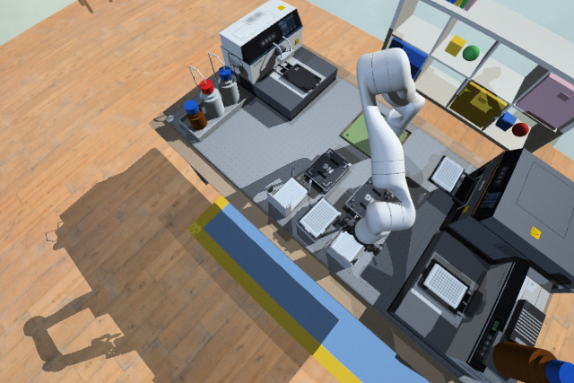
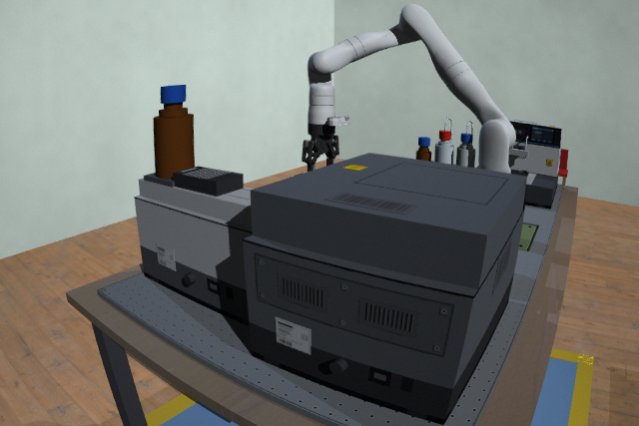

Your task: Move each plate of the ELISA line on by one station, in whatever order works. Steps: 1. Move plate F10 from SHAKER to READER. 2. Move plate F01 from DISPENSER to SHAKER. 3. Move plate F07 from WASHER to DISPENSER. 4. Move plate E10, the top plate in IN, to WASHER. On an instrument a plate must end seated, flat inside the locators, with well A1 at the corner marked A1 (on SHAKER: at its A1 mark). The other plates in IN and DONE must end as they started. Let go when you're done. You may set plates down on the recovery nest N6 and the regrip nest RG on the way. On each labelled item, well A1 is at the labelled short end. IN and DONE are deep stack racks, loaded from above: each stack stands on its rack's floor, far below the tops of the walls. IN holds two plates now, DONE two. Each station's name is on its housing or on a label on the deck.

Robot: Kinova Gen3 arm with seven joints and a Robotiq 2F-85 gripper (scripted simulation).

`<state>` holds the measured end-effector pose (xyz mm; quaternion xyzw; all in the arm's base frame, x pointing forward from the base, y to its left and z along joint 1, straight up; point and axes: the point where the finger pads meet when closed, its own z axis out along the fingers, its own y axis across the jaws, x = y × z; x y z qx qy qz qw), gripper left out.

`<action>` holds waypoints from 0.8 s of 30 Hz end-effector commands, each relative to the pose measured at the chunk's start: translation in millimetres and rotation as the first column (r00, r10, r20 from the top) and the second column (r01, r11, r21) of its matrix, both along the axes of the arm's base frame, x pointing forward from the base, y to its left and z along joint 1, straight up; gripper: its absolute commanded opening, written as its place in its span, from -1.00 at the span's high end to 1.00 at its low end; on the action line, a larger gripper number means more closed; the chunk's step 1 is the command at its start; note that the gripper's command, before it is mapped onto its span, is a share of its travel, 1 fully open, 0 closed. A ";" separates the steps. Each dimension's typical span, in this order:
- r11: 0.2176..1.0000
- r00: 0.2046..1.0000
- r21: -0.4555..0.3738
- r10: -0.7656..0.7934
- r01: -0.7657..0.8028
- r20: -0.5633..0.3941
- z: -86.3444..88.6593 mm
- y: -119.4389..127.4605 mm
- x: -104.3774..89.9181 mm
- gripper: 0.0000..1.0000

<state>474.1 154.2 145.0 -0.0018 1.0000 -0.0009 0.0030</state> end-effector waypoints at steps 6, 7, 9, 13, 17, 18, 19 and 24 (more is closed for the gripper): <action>1.000 1.000 0.000 0.000 0.000 0.002 -10.2 0.2 0.6 -1.00; 1.000 1.000 0.000 0.000 0.000 0.002 -11.5 0.2 0.6 -1.00; 1.000 1.000 0.000 0.000 0.000 0.002 -12.8 0.2 0.6 -1.00; 1.000 1.000 0.000 0.000 0.000 0.002 -16.8 0.2 0.6 -1.00; 1.000 1.000 0.000 0.000 0.000 0.002 -22.2 0.2 0.7 -1.00; 1.000 1.000 0.000 0.000 0.000 0.002 -23.5 0.2 0.7 -1.00; 1.000 1.000 0.000 0.000 0.000 0.002 -24.8 0.2 0.7 -1.00; 1.000 1.000 0.000 0.000 0.000 0.002 -31.5 0.2 0.7 -1.00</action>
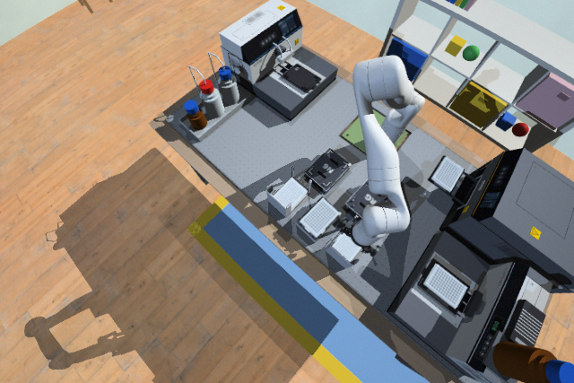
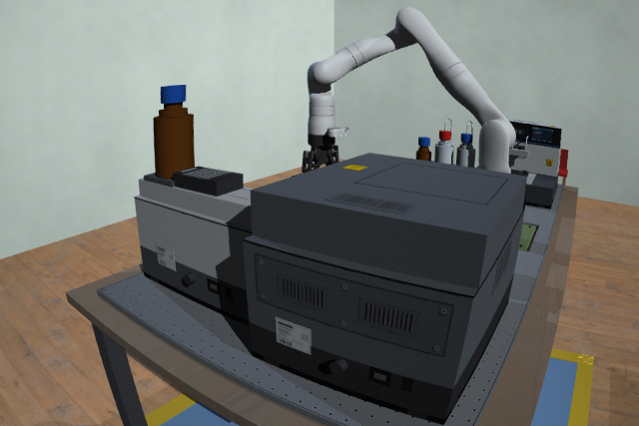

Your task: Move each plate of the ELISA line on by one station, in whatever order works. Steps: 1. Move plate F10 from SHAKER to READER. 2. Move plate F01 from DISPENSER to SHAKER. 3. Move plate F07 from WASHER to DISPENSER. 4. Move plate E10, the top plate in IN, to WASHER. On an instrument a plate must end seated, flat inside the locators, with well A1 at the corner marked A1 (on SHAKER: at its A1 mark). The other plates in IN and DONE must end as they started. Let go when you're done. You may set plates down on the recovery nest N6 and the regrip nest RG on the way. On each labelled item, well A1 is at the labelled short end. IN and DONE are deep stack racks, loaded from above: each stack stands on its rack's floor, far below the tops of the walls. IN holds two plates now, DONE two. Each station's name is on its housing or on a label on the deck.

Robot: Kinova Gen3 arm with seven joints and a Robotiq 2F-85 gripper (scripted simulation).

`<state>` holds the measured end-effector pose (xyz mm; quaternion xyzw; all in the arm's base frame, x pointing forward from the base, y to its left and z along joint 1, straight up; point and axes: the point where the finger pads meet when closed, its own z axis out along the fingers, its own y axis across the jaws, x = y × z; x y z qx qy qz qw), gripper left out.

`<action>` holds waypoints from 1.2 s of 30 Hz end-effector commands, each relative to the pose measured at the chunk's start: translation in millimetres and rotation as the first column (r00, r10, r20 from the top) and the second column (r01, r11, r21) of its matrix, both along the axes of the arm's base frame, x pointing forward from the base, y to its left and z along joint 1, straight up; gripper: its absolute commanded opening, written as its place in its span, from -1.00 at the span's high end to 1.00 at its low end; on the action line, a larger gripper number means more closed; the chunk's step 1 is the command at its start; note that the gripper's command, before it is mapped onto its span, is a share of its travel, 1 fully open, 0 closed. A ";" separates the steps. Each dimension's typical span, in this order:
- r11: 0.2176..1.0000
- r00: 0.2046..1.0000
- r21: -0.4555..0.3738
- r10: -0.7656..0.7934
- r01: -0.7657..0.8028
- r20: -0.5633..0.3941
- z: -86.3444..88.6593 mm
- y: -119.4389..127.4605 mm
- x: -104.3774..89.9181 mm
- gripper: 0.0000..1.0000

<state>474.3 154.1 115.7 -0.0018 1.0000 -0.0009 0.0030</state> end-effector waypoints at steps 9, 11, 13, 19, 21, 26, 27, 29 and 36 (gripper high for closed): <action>1.000 1.000 0.000 0.000 0.000 0.002 -11.6 0.2 0.6 -1.00; 1.000 1.000 0.000 0.000 0.000 0.002 -14.2 0.2 0.6 -1.00; 1.000 1.000 0.000 0.000 0.000 0.002 -16.9 0.2 0.7 -1.00; 1.000 1.000 0.000 0.000 0.000 0.002 -23.6 0.2 0.7 -1.00; 1.000 1.000 0.000 0.000 0.000 0.002 -24.8 0.2 0.8 -1.00; 1.000 1.000 0.000 0.000 0.000 0.002 -31.6 0.2 0.8 -1.00; 1.000 1.000 0.000 0.000 0.000 0.002 -32.9 0.2 0.8 -1.00; 1.000 1.000 0.000 0.000 0.000 0.002 -35.6 0.2 0.8 -1.00; 1.000 1.000 0.000 0.000 0.000 0.002 -43.6 0.2 0.9 -1.00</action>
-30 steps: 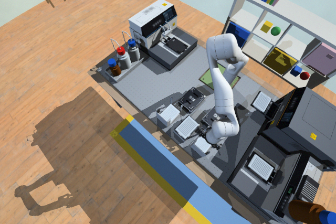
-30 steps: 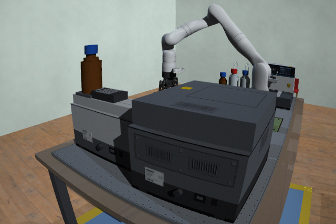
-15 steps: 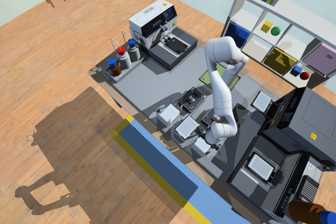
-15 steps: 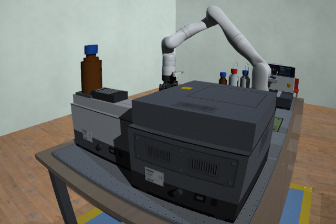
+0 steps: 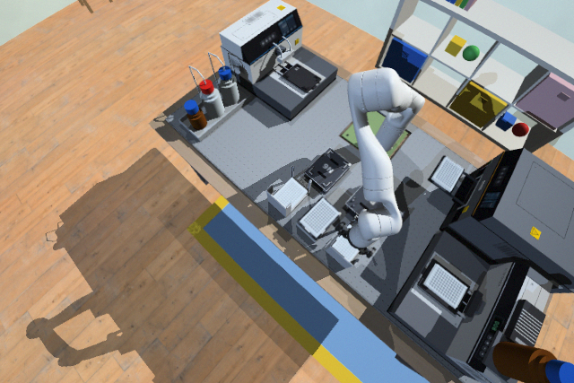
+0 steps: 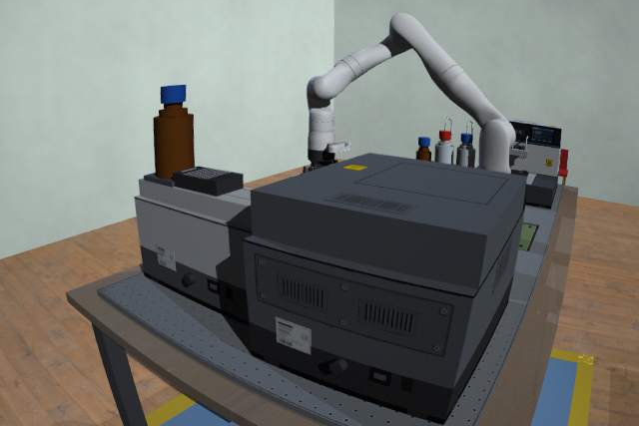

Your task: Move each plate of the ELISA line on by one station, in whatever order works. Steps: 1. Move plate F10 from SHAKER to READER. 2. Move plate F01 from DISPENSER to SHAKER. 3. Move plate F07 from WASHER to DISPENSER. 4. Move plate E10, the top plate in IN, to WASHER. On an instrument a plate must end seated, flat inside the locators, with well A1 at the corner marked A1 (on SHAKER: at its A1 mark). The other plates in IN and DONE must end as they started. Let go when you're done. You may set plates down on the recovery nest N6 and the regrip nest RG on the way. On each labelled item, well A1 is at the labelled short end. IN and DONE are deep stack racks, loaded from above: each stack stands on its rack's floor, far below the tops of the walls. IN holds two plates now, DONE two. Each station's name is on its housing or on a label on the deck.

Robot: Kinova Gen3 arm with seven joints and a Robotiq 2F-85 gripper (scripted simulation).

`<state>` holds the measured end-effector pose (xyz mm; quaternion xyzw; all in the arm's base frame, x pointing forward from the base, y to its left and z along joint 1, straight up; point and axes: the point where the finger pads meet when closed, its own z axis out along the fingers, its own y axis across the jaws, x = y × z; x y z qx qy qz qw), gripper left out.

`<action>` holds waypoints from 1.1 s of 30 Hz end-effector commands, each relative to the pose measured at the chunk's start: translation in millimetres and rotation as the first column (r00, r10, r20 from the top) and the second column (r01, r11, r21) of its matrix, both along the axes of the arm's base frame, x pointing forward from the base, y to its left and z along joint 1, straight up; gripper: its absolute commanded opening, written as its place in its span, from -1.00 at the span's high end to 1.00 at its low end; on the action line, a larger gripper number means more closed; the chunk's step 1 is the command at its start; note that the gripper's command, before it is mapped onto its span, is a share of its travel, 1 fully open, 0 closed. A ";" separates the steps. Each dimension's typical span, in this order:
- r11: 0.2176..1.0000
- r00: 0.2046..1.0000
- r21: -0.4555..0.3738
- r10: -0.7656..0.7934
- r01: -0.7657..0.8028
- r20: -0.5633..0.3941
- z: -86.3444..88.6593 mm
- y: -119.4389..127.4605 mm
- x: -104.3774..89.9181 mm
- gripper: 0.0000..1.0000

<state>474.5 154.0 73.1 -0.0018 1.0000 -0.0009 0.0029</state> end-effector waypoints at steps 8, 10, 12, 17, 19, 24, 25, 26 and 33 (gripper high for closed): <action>1.000 1.000 0.000 0.000 0.000 0.002 -1.0 0.2 0.7 -1.00; 1.000 1.000 0.000 0.000 0.000 0.002 -1.0 0.2 0.7 -1.00; 1.000 1.000 0.000 0.000 0.000 0.002 -1.0 0.2 0.7 -1.00; 1.000 1.000 0.000 0.000 0.000 0.002 -1.0 0.2 0.7 -1.00; 1.000 1.000 0.000 0.000 0.000 0.002 -2.3 0.2 0.7 -1.00; 1.000 1.000 0.000 0.000 0.000 0.002 -9.0 0.2 0.7 -1.00; 1.000 1.000 0.000 0.000 0.000 0.002 -10.3 0.2 0.7 -1.00; 1.000 1.000 0.000 0.000 0.000 0.002 -11.6 0.2 0.7 -1.00; 1.000 1.000 0.000 0.000 0.000 0.002 -19.2 0.2 0.8 -1.00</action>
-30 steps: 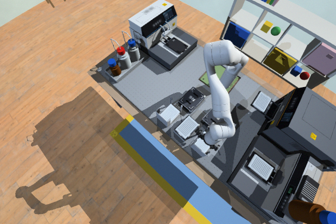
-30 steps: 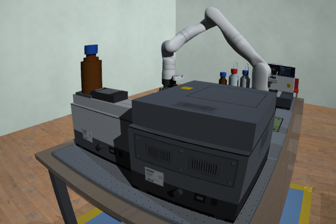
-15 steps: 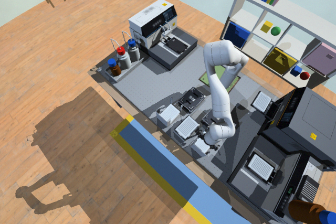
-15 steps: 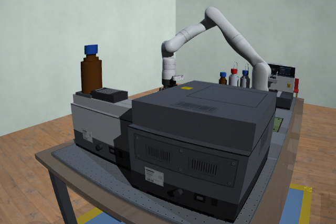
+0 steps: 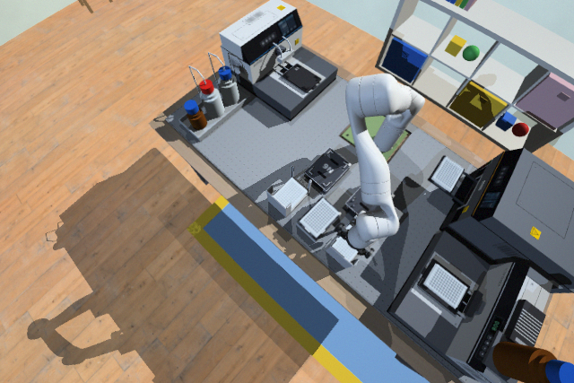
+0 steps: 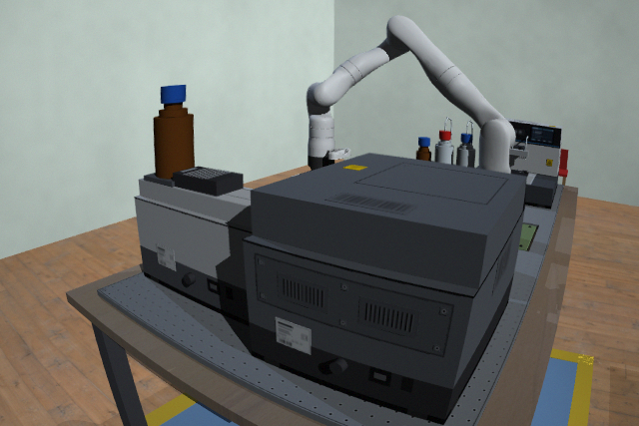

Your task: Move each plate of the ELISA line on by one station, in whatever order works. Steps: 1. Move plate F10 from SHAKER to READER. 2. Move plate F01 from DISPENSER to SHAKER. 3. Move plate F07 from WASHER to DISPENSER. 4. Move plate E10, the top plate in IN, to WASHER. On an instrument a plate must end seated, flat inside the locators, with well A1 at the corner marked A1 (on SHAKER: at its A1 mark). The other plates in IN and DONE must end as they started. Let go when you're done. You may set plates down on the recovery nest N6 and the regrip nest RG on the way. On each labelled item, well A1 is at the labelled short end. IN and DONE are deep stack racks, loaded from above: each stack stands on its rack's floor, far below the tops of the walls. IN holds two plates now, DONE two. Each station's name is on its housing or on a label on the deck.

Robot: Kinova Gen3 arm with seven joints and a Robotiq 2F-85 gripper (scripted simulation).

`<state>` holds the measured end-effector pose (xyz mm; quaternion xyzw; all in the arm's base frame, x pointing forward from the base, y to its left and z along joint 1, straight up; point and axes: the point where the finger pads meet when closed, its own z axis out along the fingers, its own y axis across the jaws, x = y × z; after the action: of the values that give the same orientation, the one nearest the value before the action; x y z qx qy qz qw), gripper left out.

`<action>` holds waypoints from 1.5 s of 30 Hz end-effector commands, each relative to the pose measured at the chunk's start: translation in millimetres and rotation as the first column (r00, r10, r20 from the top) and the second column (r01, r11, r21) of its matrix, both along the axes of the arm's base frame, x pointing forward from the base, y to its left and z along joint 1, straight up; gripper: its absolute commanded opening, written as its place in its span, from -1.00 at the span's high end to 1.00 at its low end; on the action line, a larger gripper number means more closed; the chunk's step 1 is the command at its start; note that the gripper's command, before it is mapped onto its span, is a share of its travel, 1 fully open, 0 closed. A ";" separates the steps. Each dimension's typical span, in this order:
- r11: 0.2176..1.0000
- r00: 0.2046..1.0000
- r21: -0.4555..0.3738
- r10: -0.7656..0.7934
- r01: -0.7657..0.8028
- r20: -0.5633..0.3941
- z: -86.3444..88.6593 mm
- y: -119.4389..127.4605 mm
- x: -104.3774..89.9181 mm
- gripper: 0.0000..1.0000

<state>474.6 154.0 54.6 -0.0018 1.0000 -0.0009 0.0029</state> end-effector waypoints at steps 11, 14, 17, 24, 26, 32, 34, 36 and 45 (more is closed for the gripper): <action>1.000 1.000 0.000 0.000 0.000 0.002 -0.7 0.2 0.7 -1.00; 1.000 1.000 0.000 0.000 0.000 0.002 -0.7 0.2 0.7 -1.00; 1.000 1.000 0.000 0.000 0.000 0.002 -1.6 0.2 0.7 -1.00; 1.000 1.000 0.000 0.000 0.000 0.002 -3.2 0.2 0.7 -1.00; 1.000 1.000 0.000 0.000 0.000 0.002 -3.9 0.2 0.7 -1.00; 1.000 1.000 0.000 0.000 0.000 0.002 -5.9 0.2 0.7 -1.00; 1.000 1.000 0.000 0.000 0.000 0.002 -6.6 0.2 0.7 -1.00; 1.000 1.000 0.000 0.000 0.000 0.002 -6.6 0.2 0.7 -1.00; 1.000 1.000 0.000 0.000 0.000 0.002 -9.6 0.2 0.7 -1.00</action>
<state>474.7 154.0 44.8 -0.0018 1.0000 -0.0009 0.0030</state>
